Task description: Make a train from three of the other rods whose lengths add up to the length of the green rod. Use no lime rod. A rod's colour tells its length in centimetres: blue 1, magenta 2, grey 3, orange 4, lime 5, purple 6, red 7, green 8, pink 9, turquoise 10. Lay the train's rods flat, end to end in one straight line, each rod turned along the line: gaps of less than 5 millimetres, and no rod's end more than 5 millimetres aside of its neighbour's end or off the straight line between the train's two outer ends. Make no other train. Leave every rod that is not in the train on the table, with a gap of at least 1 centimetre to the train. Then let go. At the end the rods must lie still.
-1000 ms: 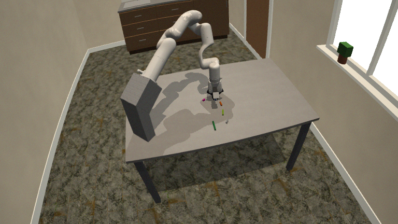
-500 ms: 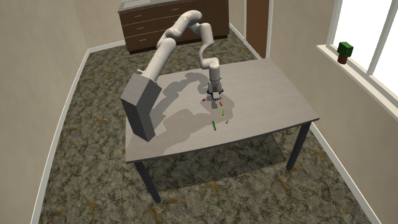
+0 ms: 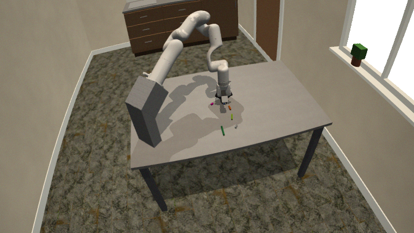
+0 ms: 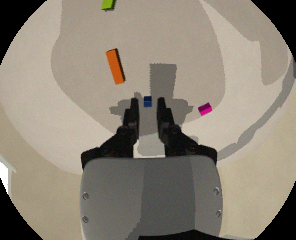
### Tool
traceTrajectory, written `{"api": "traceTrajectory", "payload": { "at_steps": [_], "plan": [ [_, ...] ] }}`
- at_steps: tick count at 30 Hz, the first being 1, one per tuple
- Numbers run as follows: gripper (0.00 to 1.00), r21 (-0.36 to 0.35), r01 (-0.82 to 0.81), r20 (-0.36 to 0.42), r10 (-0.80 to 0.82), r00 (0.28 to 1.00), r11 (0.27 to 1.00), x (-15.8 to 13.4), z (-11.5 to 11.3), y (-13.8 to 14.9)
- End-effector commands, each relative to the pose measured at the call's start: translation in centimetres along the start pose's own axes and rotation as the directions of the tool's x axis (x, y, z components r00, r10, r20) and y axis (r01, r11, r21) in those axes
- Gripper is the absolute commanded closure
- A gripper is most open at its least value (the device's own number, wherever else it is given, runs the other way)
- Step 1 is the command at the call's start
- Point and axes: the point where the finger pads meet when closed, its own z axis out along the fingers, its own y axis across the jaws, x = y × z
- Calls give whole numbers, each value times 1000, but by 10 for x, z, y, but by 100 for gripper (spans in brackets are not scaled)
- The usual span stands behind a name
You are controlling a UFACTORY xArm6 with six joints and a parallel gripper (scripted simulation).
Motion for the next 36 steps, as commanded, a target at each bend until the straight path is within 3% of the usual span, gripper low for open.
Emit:
{"api": "traceTrajectory", "payload": {
  "at_steps": [1, 36],
  "plan": [
    [76, 1, 0, 0, 0, 1000, 1000, 0, 0, -1],
    [76, 1, 0, 0, 0, 1000, 1000, 0, 14, -1]
  ]
}}
